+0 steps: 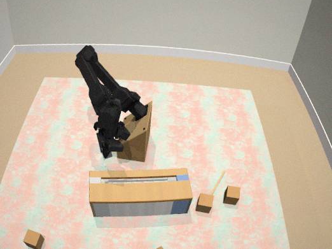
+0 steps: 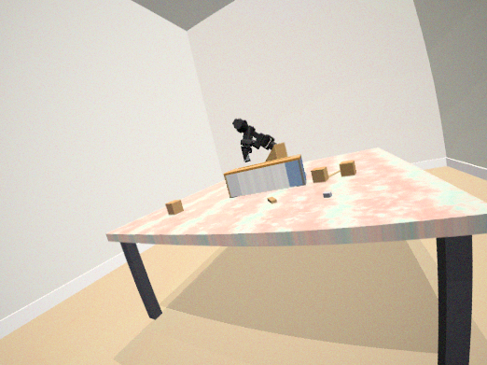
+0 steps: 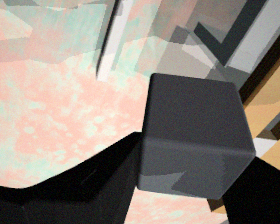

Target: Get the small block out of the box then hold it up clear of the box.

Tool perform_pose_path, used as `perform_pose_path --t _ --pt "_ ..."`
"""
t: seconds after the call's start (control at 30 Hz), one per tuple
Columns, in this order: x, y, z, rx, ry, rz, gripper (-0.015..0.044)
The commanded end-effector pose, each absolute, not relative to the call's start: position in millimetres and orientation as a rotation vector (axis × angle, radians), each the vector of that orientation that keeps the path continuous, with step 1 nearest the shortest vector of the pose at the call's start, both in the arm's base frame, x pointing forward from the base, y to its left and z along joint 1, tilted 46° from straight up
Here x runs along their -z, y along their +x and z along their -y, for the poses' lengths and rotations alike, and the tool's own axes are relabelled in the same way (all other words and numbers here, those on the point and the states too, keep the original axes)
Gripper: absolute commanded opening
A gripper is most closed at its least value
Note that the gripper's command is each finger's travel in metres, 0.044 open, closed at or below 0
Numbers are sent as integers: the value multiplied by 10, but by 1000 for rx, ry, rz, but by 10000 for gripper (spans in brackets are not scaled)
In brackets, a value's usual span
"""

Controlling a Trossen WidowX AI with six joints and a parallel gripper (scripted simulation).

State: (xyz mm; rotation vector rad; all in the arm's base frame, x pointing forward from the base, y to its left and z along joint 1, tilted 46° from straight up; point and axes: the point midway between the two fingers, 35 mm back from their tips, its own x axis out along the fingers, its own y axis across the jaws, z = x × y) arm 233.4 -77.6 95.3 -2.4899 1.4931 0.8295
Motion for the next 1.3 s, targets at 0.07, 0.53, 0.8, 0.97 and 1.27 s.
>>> perform_pose_path --t 0.07,0.53,0.8,0.97,1.27 --pt "-981 2320 744 -1007 -2649 -1483 0" --pt "-1033 2297 682 -1408 -2940 -1428 0" --pt "-1033 2297 682 -1408 -2940 -1428 0" --pt "-1033 2297 682 -1408 -2940 -1428 0" --pt "-1033 2297 682 -1408 -2940 -1428 0"
